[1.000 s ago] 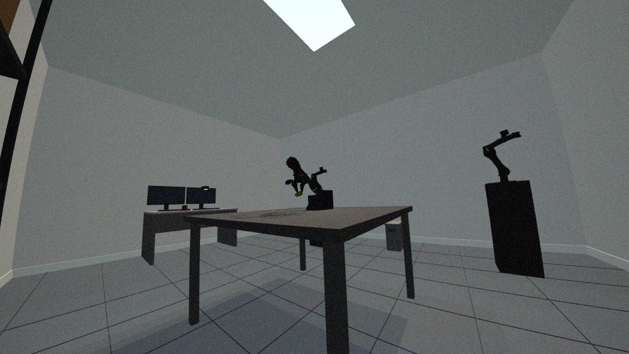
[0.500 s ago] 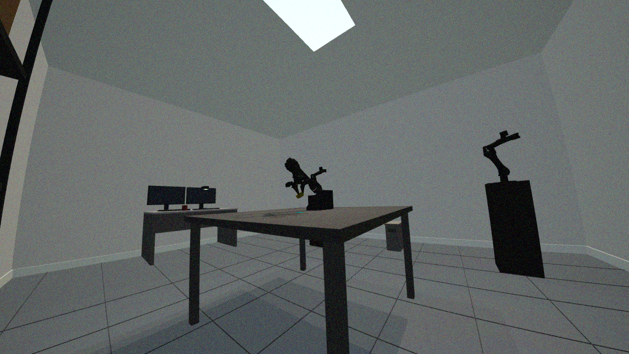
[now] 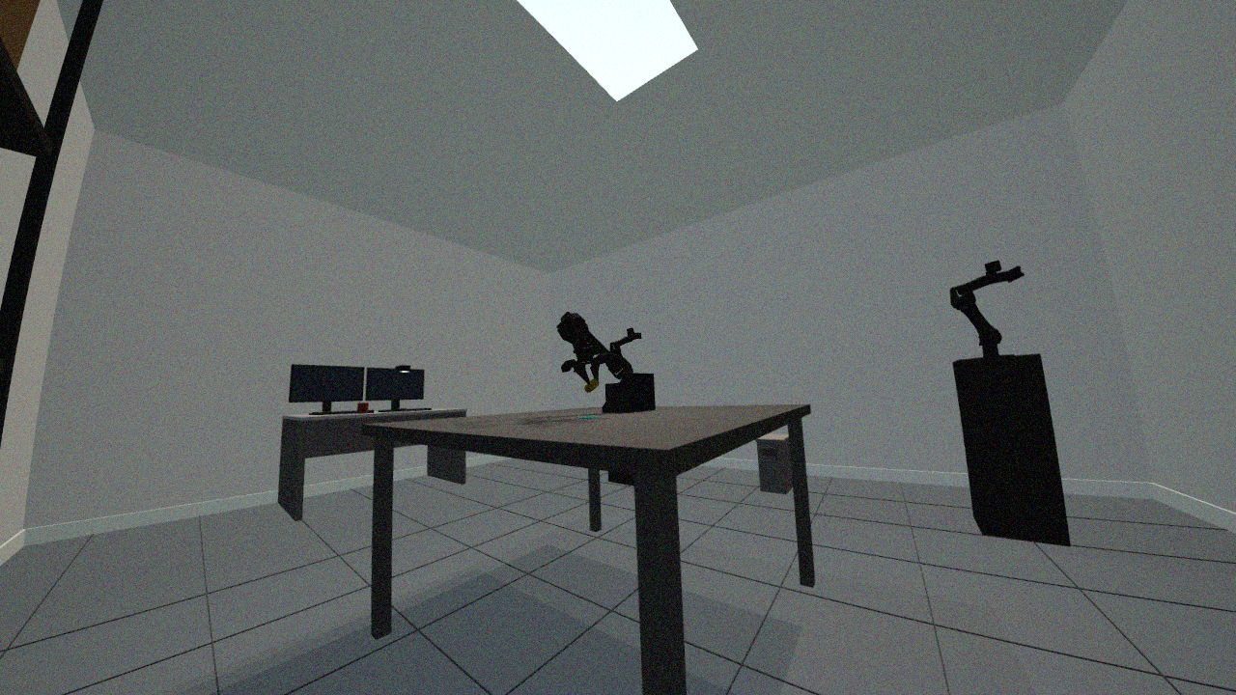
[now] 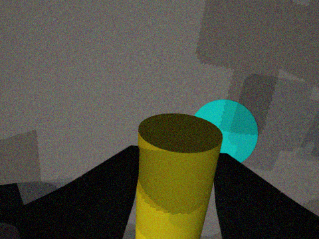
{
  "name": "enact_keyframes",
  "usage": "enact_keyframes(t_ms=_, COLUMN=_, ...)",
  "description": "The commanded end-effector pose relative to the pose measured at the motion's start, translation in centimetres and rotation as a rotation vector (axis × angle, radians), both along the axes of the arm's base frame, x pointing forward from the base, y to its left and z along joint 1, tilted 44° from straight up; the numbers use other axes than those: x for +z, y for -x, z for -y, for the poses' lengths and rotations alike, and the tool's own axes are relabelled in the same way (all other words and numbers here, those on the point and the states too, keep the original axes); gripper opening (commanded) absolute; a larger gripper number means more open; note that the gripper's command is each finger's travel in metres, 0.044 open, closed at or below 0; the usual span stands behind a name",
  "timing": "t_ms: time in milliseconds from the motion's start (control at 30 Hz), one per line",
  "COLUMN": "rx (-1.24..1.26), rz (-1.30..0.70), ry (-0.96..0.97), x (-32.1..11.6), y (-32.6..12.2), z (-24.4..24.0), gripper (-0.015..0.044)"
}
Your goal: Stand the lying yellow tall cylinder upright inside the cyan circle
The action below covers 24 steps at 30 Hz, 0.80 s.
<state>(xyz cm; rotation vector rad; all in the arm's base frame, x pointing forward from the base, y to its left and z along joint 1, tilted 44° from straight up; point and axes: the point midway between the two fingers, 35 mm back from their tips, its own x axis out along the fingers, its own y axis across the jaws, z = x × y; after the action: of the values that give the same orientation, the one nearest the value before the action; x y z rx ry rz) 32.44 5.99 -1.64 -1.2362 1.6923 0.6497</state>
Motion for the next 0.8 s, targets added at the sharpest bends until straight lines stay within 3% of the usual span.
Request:
enact_keyframes(t_ms=0, rx=-0.002, rz=-0.009, ry=-0.031, x=-0.22, y=0.15, z=0.13, gripper=0.0105)
enact_keyframes(t_ms=767, rx=-0.014, rz=-0.015, ry=-0.205, x=-0.92, y=0.45, z=0.45, gripper=0.0105)
